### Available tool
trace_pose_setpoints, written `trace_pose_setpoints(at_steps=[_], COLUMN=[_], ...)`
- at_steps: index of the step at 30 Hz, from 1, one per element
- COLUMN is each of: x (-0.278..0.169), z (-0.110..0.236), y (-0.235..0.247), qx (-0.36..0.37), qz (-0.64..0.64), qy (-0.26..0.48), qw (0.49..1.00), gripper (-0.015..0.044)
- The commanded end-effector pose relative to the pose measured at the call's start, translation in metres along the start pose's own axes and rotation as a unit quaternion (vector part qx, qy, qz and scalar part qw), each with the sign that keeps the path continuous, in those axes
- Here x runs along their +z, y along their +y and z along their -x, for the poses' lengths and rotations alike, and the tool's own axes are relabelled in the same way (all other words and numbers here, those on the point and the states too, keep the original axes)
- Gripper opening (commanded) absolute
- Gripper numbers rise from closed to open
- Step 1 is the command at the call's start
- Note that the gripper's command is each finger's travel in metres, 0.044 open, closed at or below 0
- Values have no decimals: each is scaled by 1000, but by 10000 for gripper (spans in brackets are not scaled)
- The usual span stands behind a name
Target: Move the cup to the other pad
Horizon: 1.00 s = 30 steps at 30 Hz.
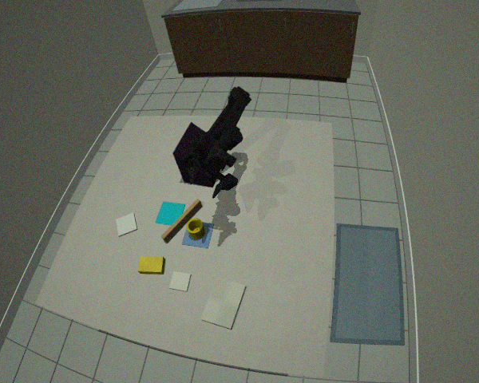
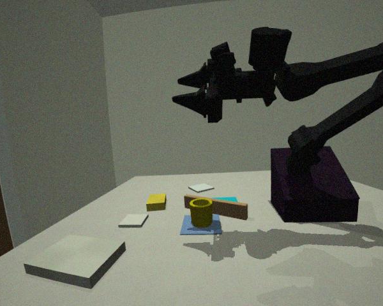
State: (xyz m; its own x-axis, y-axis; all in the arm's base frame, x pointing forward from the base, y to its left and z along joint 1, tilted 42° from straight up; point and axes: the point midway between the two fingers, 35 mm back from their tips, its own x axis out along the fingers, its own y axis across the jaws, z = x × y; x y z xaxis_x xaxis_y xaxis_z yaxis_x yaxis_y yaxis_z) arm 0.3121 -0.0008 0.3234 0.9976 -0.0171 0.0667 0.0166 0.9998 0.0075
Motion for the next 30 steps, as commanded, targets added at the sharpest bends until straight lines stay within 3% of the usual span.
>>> trace_pose_setpoints(at_steps=[1, 5, 9, 10, 17, 21, 23, 30], x=[-3, -65, -138, -153, -232, -259, -265, -265], z=[-2, -24, -27, -25, 4, 27, 34, 34], y=[1, 17, 34, 38, 62, 75, 78, 79], qx=[3, 41, 35, 25, -109, -231, -268, -273], qz=[-6, -135, -299, -335, -542, -616, -628, -629], qy=[7, 156, 335, 374, 583, 650, 659, 660], qw=[1000, 978, 893, 864, 595, 380, 314, 306], gripper=[374, 269, 167, 167, 167, 167, 167, 167])
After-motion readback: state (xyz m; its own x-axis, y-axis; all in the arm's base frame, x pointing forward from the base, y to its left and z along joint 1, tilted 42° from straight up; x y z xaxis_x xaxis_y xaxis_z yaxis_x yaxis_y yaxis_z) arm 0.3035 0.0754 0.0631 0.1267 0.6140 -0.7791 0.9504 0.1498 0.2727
